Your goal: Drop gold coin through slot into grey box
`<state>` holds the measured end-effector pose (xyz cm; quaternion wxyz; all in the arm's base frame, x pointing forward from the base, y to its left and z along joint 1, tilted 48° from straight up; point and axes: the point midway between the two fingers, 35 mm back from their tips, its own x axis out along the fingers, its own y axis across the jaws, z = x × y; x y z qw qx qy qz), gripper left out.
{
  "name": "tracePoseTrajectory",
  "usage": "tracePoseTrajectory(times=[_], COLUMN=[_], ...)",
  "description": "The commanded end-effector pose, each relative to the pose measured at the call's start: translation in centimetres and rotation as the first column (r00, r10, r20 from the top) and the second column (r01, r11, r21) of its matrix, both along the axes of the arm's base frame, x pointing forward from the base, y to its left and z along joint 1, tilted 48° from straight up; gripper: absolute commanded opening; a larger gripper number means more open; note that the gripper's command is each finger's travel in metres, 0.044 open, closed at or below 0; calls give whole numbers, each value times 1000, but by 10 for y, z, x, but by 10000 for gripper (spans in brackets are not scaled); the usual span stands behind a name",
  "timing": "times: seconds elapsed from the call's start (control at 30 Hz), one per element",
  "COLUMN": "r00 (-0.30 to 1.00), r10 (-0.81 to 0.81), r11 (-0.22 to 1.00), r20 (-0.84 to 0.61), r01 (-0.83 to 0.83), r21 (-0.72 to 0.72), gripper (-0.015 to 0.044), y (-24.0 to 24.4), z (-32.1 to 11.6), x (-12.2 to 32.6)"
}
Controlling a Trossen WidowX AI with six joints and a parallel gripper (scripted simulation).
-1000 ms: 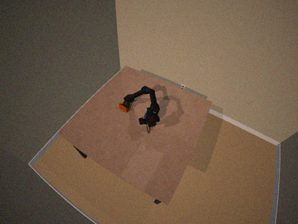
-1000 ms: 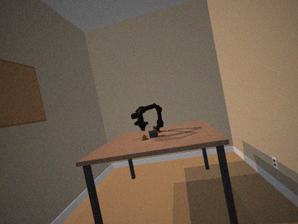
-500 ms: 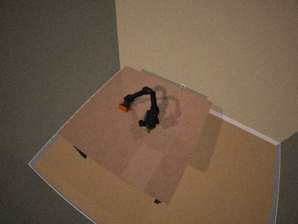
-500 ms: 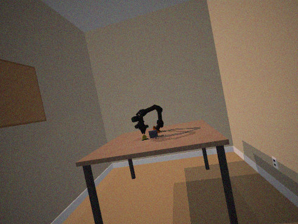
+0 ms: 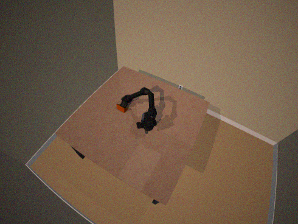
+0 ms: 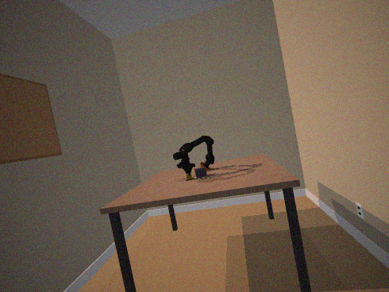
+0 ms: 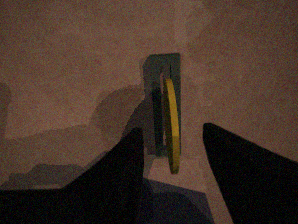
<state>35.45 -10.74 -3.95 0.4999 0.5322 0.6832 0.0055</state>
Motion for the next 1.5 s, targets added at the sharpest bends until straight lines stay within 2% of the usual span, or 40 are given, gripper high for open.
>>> tracePoseTrajectory(times=[0.0,0.53,0.73,1.07,1.47], r00=[1000,1000,1000,1000,1000], r10=[-2,-1,-1,-1,-2], r11=[1000,1000,1000,1000,1000], r20=[-4,-1,-1,-1,-2], r01=[2,1,1,1,2], r21=[7,9,9,9,5], gripper=[161,161,3,0,0], y=[6,24,24,23,-1], z=[-4,-19,-19,-18,0], x=[0,1,1,1,2])
